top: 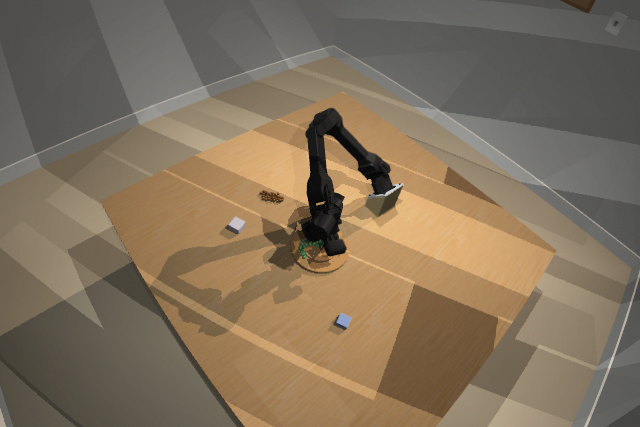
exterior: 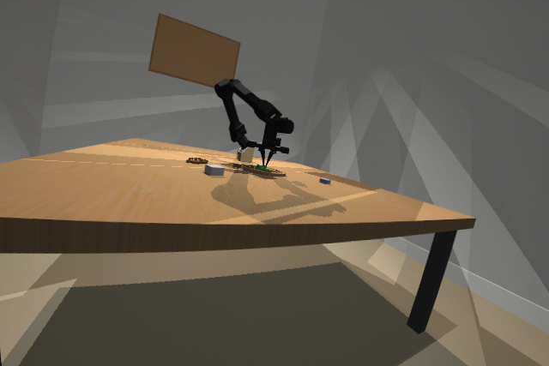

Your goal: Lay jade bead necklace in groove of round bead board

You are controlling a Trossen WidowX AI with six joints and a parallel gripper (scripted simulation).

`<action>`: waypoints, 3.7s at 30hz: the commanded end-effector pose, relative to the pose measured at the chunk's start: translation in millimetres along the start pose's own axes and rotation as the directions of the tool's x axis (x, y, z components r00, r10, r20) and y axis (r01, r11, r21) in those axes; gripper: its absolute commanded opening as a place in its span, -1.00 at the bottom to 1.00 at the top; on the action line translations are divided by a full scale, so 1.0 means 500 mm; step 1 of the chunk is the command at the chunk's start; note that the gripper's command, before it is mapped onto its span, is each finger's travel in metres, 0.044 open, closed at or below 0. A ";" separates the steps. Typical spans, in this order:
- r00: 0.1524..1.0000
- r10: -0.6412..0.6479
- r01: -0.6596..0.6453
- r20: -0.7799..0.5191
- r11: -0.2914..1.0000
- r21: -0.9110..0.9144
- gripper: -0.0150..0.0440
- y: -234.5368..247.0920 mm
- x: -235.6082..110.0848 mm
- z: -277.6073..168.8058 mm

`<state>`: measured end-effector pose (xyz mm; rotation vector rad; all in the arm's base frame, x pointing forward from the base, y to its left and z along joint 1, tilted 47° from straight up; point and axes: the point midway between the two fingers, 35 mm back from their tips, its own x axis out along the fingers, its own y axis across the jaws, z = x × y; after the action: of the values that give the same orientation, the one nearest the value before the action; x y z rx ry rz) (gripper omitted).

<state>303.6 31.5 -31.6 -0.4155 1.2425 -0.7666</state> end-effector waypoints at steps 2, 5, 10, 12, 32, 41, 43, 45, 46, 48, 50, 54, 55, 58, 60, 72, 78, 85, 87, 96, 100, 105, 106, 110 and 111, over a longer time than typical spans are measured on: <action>1.000 -0.009 0.009 -0.007 1.000 -0.010 -0.49 -0.003 0.006 -0.005; 1.000 -0.009 0.009 -0.007 1.000 -0.010 -0.49 -0.003 0.006 -0.005; 1.000 -0.009 0.009 -0.007 1.000 -0.010 -0.49 -0.003 0.006 -0.005; 1.000 -0.009 0.009 -0.007 1.000 -0.010 -0.49 -0.003 0.006 -0.005; 1.000 -0.007 0.007 -0.005 1.000 -0.009 1.00 -0.002 -0.010 -0.003; 1.000 -0.008 0.008 -0.007 1.000 -0.010 1.00 -0.002 -0.018 -0.003; 1.000 -0.008 0.008 -0.007 1.000 -0.010 1.00 -0.002 -0.018 -0.003; 1.000 -0.008 0.008 -0.007 1.000 -0.010 1.00 -0.002 -0.018 -0.003; 1.000 -0.008 0.008 -0.007 1.000 -0.010 1.00 -0.002 -0.018 -0.003; 1.000 -0.008 0.008 -0.007 1.000 -0.010 1.00 -0.002 -0.018 -0.003; 1.000 -0.008 0.008 -0.007 1.000 -0.010 1.00 -0.002 -0.018 -0.003; 1.000 -0.008 0.008 -0.007 1.000 -0.010 1.00 -0.002 -0.018 -0.003; 1.000 -0.008 0.008 -0.007 1.000 -0.010 1.00 -0.002 -0.018 -0.003; 1.000 -0.008 0.008 -0.007 0.998 -0.063 0.82 0.002 -0.020 0.006; 1.000 -0.008 0.006 -0.006 0.978 -0.209 0.64 0.013 -0.028 0.031; 1.000 -0.006 -0.001 -0.004 0.475 -0.880 -0.08 0.061 -0.066 0.163; 1.000 -0.006 -0.001 -0.004 0.475 -0.880 -0.08 0.061 -0.066 0.163; 1.000 -0.006 -0.001 -0.004 0.475 -0.880 -0.08 0.061 -0.066 0.163; 1.000 -0.006 -0.001 -0.004 0.475 -0.880 -0.08 0.061 -0.066 0.163; 1.000 0.003 -0.003 -0.002 0.488 -0.873 -0.08 0.062 -0.051 0.167; 1.000 0.002 -0.003 -0.002 0.486 -0.874 -0.08 0.062 -0.044 0.167; 1.000 0.000 -0.002 -0.002 0.483 -0.875 -0.08 0.061 -0.027 0.166; 1.000 -0.001 -0.001 -0.002 0.483 -0.876 -0.08 0.061 -0.024 0.166; 1.000 -0.003 -0.001 -0.002 0.480 -0.877 -0.08 0.061 -0.011 0.165; 1.000 -0.004 0.000 -0.003 0.479 -0.878 -0.08 0.061 -0.007 0.165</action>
<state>391.8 50.9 -19.4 -1.2559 1.5779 -0.0327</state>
